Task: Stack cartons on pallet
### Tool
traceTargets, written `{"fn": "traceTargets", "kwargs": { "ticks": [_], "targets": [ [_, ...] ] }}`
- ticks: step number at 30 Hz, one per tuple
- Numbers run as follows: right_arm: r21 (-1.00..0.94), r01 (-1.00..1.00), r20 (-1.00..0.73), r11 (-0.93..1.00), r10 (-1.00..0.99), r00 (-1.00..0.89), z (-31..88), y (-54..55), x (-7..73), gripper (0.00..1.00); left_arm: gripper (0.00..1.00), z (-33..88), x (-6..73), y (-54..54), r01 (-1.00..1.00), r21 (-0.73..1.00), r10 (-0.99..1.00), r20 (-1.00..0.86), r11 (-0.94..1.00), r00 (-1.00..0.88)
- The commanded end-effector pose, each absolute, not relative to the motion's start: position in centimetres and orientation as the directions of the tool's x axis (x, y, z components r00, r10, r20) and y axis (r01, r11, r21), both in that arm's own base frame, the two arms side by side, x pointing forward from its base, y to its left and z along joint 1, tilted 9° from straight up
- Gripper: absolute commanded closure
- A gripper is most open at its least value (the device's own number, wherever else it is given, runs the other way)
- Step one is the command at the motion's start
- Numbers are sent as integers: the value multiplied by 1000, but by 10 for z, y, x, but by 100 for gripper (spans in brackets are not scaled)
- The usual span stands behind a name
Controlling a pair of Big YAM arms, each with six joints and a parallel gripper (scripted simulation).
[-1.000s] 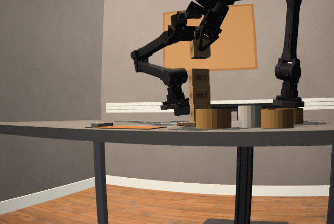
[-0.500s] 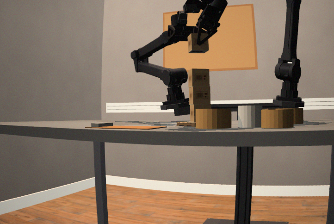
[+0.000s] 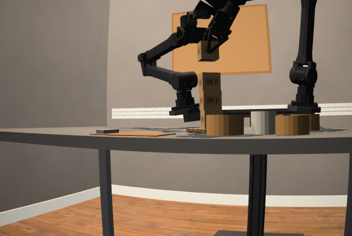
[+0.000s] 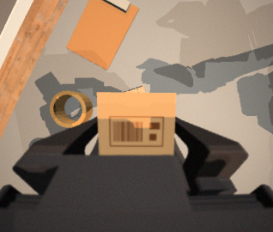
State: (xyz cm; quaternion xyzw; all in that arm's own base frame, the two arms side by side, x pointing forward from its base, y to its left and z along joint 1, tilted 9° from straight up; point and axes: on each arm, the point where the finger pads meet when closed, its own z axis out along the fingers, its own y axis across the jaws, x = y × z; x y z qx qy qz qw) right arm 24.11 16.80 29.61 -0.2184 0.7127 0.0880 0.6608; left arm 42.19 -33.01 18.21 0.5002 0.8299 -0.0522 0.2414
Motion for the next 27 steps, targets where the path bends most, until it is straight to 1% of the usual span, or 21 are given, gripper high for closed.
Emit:
{"fn": "traceTargets", "kwargs": {
  "ticks": [1, 3, 6, 13, 17, 23, 27],
  "targets": [
    [-147, -425, -985, 893, -173, -24, 304, 169, 241, 0, 46, 164, 428, -321, 853, 154, 806, -443, 499, -392],
    [-147, -425, -985, 893, -173, -24, 304, 169, 241, 0, 46, 174, 435, -326, 848, 164, 798, -465, 503, -384],
    [-147, -425, -985, 893, -173, -24, 304, 169, 241, 0, 46, 160, 426, -320, 851, 156, 804, -449, 501, -391],
    [-147, -425, -985, 893, -173, -24, 304, 169, 241, 0, 46, 163, 433, -324, 848, 166, 797, -468, 504, -382],
    [-147, -425, -985, 893, -173, -24, 304, 169, 241, 0, 46, 141, 424, -317, 853, 154, 806, -443, 499, -392],
    [-147, -425, -985, 893, -173, -24, 304, 169, 241, 0, 46, 156, 433, -323, 847, 167, 795, -472, 504, -380],
    [-147, -425, -985, 893, -173, -24, 304, 169, 241, 0, 46, 146, 432, -321, 849, 162, 799, -461, 503, -385]
  ]
}}
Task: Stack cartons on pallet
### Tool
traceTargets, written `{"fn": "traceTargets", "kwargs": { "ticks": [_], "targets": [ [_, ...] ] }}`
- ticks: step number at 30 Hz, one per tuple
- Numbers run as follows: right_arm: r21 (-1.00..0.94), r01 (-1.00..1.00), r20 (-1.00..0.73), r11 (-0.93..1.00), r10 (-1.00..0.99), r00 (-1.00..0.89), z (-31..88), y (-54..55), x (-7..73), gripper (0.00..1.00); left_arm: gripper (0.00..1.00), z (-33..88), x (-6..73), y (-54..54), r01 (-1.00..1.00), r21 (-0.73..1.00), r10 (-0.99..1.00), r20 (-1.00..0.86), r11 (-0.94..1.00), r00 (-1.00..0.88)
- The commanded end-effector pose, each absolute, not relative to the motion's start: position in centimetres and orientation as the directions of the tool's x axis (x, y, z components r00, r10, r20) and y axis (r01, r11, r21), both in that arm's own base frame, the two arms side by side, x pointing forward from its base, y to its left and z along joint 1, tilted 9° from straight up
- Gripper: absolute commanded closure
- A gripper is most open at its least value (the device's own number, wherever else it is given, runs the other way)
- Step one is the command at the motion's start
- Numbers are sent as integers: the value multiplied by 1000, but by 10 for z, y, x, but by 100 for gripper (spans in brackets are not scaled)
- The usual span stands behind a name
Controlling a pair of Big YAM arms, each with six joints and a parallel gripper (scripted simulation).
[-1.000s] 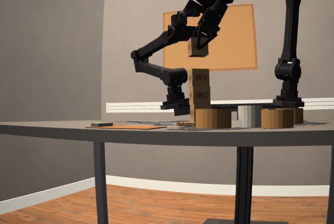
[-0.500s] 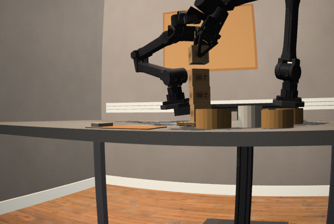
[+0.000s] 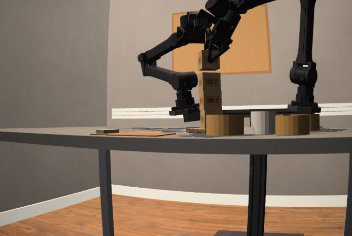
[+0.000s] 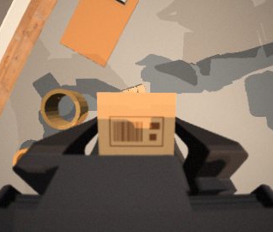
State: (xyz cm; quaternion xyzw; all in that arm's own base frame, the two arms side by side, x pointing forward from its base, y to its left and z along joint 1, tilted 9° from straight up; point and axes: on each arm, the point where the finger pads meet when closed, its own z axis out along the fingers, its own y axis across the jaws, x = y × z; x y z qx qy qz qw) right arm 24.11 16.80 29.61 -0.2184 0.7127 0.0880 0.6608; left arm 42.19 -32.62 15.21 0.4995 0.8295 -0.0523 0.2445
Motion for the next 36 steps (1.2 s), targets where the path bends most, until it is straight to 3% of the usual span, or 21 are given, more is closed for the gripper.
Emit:
{"fn": "traceTargets", "kwargs": {
  "ticks": [1, 36],
  "targets": [
    [-147, -425, -985, 893, -173, -24, 304, 169, 241, 0, 46, 146, 432, -321, 849, 162, 799, -461, 503, -385],
    [-147, -425, -985, 893, -173, -24, 304, 169, 241, 0, 46, 157, 439, -324, 843, 174, 789, -487, 508, -375]
  ]
}}
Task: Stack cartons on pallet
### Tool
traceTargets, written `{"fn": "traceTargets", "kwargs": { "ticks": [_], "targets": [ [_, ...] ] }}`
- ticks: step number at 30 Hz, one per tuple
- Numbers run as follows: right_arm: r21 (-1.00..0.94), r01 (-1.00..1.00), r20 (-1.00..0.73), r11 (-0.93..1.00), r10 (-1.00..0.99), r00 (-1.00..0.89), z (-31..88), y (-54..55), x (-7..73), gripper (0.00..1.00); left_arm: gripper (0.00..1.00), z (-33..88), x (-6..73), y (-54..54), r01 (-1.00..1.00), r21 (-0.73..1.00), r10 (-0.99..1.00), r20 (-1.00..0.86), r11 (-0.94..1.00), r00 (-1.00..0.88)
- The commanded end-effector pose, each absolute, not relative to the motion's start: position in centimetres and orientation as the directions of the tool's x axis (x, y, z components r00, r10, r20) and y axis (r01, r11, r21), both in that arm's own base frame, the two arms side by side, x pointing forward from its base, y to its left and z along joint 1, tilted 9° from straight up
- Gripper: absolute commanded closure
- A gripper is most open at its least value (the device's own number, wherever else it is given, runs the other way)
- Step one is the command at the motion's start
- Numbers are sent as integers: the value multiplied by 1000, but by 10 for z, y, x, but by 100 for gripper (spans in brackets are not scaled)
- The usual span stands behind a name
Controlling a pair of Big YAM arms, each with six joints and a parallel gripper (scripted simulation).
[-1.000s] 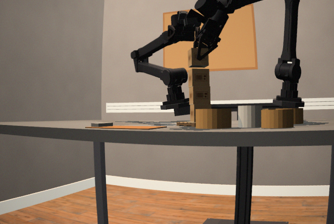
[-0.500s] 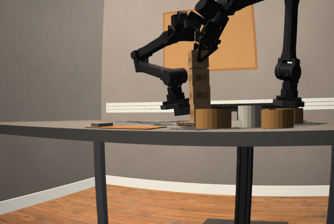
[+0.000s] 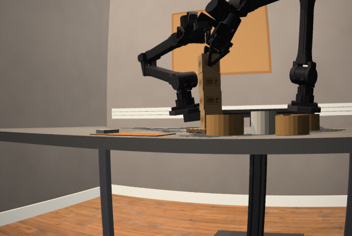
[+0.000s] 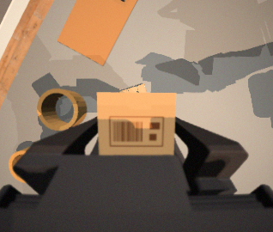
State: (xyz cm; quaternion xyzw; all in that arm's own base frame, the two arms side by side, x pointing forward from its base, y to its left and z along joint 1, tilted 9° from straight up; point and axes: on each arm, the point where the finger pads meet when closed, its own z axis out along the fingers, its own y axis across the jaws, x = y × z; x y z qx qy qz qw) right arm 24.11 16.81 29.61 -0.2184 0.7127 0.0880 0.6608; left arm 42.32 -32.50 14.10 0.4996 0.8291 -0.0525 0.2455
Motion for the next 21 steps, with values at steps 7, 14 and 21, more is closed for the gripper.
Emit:
{"fn": "traceTargets", "kwargs": {
  "ticks": [7, 14, 21],
  "targets": [
    [-147, -425, -985, 893, -173, -24, 304, 169, 241, 0, 17, 174, 434, -331, 840, 183, 779, -511, 510, -362],
    [-147, -425, -985, 893, -173, -24, 304, 169, 241, 0, 17, 177, 427, -339, 845, 178, 784, -505, 504, -361],
    [-147, -425, -985, 893, -173, -24, 304, 169, 241, 0, 17, 183, 418, -334, 844, 183, 782, -511, 504, -357]
  ]
}}
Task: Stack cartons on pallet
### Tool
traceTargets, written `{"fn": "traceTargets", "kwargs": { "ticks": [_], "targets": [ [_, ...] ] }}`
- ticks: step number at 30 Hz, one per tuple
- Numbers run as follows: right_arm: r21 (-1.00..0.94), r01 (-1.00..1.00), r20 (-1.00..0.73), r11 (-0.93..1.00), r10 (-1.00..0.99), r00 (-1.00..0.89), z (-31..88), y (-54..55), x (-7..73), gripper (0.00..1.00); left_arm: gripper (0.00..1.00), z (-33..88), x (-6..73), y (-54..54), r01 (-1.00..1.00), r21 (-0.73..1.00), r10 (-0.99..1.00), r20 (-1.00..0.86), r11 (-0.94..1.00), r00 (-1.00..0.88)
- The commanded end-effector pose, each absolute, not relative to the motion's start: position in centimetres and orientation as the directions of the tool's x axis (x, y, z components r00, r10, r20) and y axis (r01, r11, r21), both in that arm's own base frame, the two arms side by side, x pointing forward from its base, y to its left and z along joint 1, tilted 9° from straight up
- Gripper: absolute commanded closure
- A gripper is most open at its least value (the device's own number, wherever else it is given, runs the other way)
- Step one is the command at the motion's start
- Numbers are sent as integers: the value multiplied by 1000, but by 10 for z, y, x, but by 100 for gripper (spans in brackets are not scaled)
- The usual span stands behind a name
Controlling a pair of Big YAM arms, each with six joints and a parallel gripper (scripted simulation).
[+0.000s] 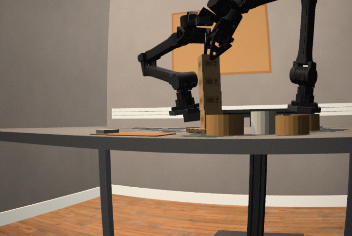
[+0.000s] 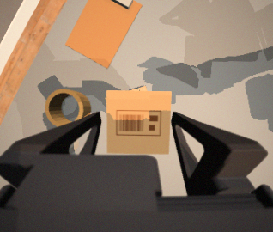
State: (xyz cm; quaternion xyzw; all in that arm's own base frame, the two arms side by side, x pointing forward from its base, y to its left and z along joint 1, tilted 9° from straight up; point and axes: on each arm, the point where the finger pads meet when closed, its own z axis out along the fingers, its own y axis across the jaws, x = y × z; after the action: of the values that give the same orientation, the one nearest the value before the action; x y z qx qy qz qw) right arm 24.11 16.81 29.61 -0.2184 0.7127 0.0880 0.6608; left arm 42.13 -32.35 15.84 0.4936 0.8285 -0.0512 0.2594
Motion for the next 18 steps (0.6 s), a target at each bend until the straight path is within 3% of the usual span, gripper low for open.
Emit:
{"fn": "traceTargets", "kwargs": {
  "ticks": [1, 18],
  "targets": [
    [-147, -425, -985, 893, -173, -24, 304, 169, 241, 0, 17, 185, 417, -334, 845, 182, 783, -511, 502, -355],
    [-147, -425, -985, 893, -173, -24, 304, 169, 241, 0, 17, 276, 403, -290, 836, 202, 776, -527, 510, -346]
  ]
}}
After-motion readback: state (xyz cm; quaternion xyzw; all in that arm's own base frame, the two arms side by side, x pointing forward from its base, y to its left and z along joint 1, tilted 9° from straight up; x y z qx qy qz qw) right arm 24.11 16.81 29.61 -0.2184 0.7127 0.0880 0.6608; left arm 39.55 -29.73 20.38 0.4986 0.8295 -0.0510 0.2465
